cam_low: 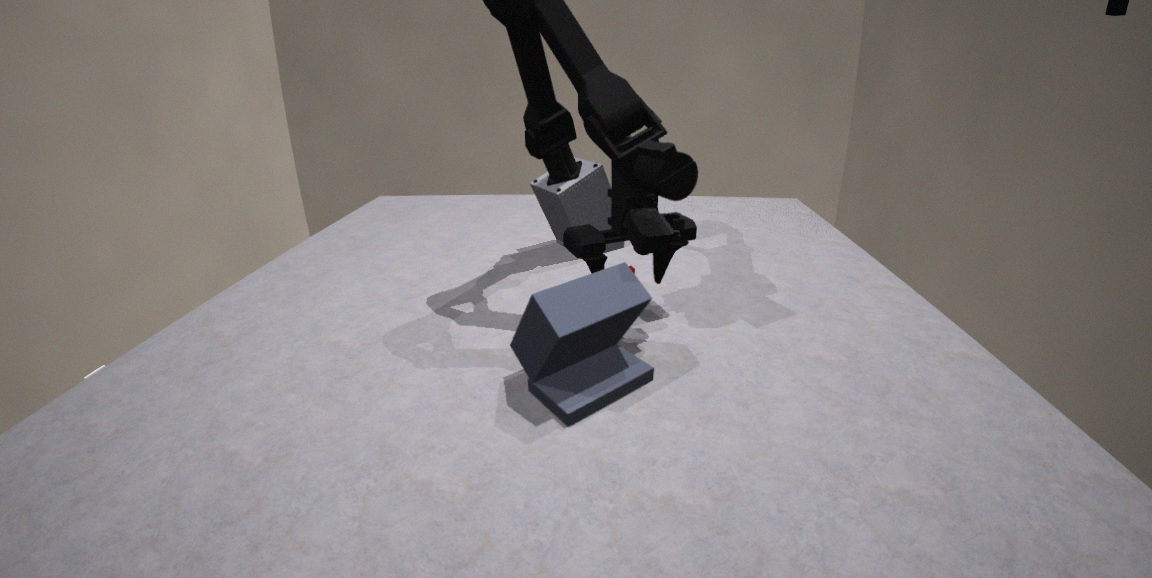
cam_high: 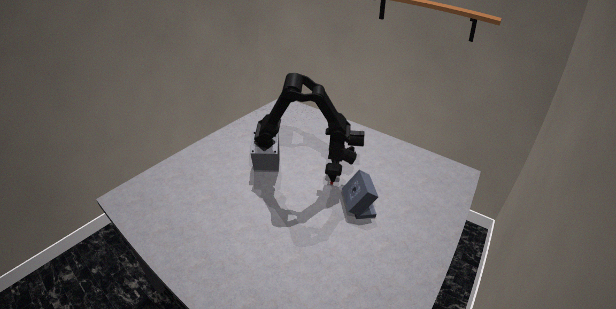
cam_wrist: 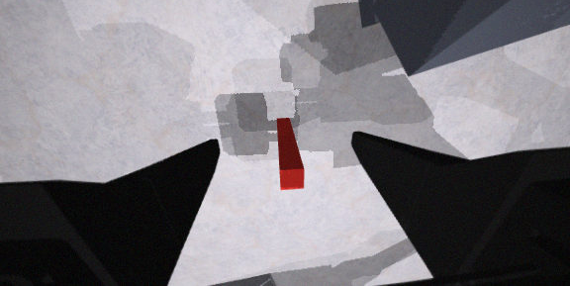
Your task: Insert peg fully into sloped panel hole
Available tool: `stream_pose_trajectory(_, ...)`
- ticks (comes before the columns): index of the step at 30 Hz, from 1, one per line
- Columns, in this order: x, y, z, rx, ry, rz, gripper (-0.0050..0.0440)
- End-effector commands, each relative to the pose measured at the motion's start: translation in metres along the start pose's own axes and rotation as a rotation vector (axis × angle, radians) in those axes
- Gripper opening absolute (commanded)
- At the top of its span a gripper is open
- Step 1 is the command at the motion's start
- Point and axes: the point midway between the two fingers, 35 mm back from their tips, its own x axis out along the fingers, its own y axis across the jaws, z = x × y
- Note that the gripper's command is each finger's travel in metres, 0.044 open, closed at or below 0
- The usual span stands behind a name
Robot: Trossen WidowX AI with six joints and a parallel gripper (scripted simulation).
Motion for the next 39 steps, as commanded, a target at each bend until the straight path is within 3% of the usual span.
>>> stream_pose_trajectory(1, 0.0042, -0.0016, 0.0001, 0.000, -0.004, -0.001, 0.0440)
stream_pose_trajectory(11, 0.0066, -0.0017, -0.0002, 0.000, -0.004, -0.001, 0.0440)
stream_pose_trajectory(17, 0.0066, -0.0017, -0.0002, 0.000, -0.004, -0.001, 0.0296)
stream_pose_trajectory(19, 0.0066, -0.0017, -0.0002, 0.000, -0.004, -0.001, 0.0296)
stream_pose_trajectory(27, 0.0066, -0.0017, -0.0002, 0.000, -0.004, -0.001, 0.0104)
stream_pose_trajectory(39, 0.0066, -0.0017, -0.0002, 0.000, -0.004, -0.001, 0.0051)
